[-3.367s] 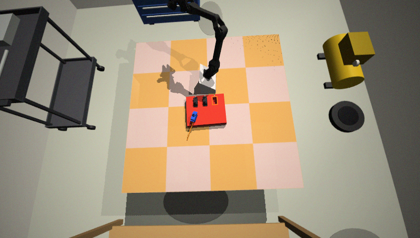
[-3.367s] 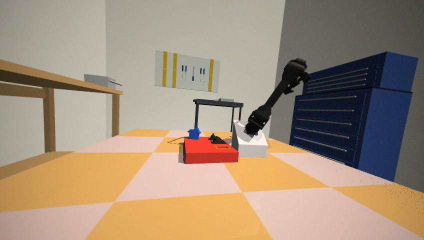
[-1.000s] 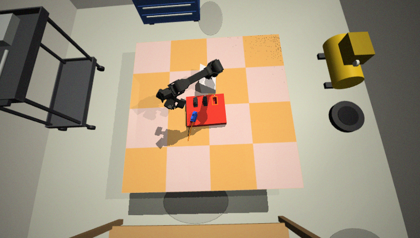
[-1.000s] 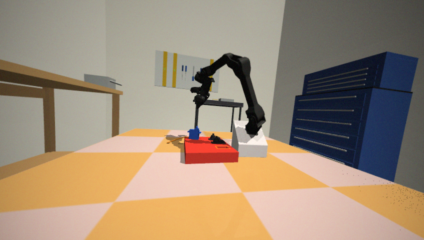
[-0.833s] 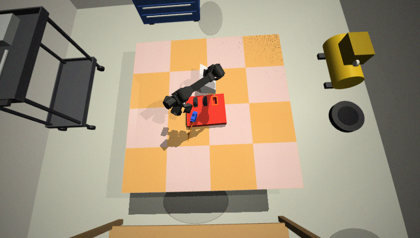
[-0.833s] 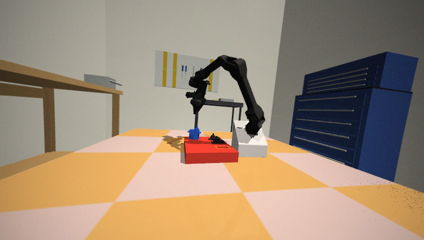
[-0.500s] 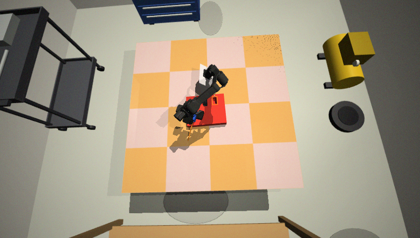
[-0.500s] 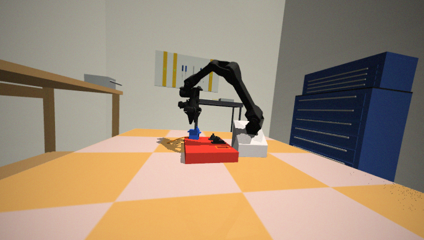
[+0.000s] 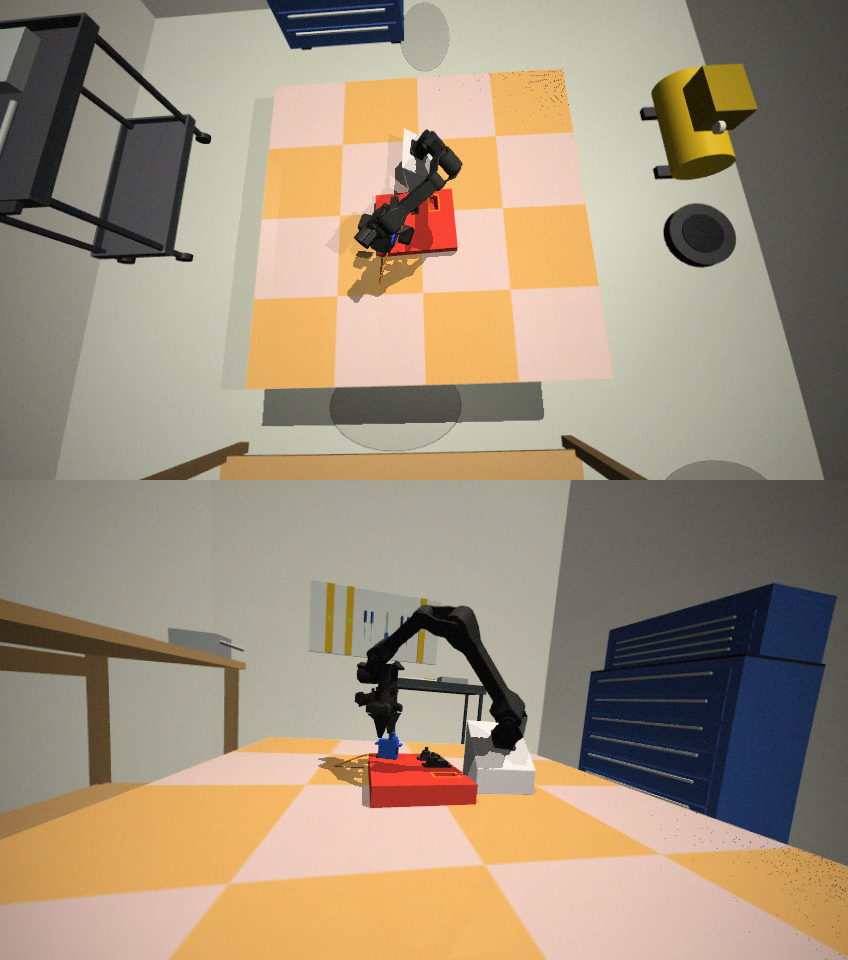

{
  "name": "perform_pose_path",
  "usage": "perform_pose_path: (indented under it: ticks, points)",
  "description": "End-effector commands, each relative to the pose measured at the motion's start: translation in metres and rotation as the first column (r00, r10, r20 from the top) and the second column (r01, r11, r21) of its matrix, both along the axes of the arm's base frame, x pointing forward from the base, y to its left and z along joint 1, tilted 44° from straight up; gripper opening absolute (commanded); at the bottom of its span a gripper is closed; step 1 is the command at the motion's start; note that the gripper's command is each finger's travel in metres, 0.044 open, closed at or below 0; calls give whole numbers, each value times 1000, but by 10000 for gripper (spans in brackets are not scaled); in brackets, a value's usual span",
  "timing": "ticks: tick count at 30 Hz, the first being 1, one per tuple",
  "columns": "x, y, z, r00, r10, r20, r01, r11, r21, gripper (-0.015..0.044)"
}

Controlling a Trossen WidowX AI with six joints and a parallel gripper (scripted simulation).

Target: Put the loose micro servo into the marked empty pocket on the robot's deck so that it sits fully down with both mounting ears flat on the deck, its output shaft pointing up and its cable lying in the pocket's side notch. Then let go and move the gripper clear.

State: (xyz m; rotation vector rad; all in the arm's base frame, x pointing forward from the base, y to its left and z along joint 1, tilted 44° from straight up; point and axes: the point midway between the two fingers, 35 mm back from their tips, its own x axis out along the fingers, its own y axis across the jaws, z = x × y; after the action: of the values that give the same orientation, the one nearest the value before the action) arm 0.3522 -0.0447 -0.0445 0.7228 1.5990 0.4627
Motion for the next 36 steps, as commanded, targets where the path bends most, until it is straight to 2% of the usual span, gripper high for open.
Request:
perform_pose_path:
  ticks: [1, 13, 25, 30, 33, 36]
  points:
    - [-1, 3, -3, 1000, -4, -4, 4, 1000, 4, 440]
    - [-1, 15, -15, 1000, -4, -3, 4, 1000, 5, 440]
    - [-1, 15, -15, 1000, -4, -3, 4, 1000, 5, 125]
    - [-1, 15, -15, 1000, -4, -3, 4, 1000, 5, 92]
    - [-1, 11, -11, 1000, -4, -3, 4, 1000, 4, 13]
    - [-1, 2, -1, 1000, -4, -4, 4, 1000, 4, 0]
